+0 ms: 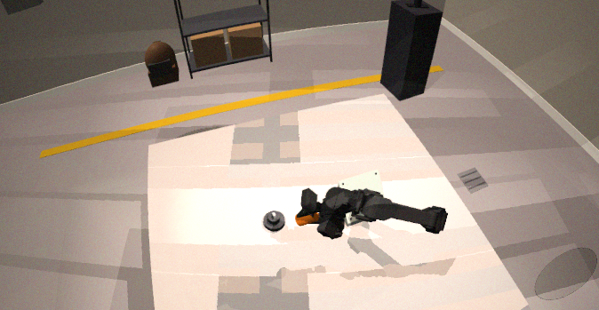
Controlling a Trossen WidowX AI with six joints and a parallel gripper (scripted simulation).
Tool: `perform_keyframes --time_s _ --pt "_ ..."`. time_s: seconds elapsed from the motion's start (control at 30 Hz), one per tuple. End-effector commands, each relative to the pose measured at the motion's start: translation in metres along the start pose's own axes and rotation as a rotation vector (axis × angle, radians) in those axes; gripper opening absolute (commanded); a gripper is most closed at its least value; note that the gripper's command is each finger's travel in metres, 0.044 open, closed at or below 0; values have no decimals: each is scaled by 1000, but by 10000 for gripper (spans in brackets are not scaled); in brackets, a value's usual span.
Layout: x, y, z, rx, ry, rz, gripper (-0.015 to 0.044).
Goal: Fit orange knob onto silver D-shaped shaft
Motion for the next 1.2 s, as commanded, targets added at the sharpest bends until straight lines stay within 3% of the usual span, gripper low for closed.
perform_keyframes --time_s 0.0,1.17 --pt "0 2 3 1 61 -11 0" --pt "12 2 58 55 718 -21 0"
Point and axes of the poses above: the point midway between the two fingers, 35 mm back from their tips, its own z axis out along the fingers, its own x axis across the jaws, y = z × x, the point moved 3 cm from there along -z, back along the fingers, and after that the axes turned 4 degrees about z, right-handed, at the moved point
